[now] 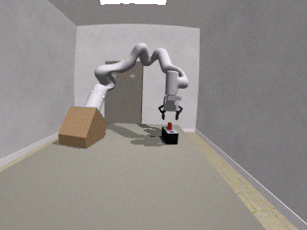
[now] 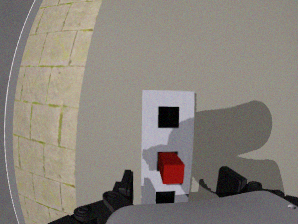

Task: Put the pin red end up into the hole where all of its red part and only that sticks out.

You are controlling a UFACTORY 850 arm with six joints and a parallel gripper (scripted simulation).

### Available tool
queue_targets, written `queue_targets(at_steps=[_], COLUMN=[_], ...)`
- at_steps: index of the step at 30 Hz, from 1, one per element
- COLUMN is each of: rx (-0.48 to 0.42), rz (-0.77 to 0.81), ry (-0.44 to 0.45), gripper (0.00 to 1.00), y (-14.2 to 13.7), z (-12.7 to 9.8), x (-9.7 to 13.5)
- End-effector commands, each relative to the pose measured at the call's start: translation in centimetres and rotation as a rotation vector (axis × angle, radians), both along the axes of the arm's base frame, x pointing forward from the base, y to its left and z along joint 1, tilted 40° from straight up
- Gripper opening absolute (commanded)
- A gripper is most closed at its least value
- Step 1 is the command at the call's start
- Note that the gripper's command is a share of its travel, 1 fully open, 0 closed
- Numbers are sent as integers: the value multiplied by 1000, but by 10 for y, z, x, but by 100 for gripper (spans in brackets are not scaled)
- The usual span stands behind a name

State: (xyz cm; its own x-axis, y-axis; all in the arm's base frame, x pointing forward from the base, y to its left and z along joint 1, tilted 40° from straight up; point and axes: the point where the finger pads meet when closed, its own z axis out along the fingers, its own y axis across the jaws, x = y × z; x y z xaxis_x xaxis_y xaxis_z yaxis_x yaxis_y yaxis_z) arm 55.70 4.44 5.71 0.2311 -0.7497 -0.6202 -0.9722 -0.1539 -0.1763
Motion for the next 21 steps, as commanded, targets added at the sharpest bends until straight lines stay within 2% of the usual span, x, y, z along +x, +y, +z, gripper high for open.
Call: queue_targets(at_steps=[1,11,12,21], rx=[0,0,0,0], rz=[0,0,0,0], ry=[-1,-1,0,0], gripper=[100,100,100,100], y=[-3,-3,-35,-35], z=[3,3,42,42], x=[0,0,-2,-2])
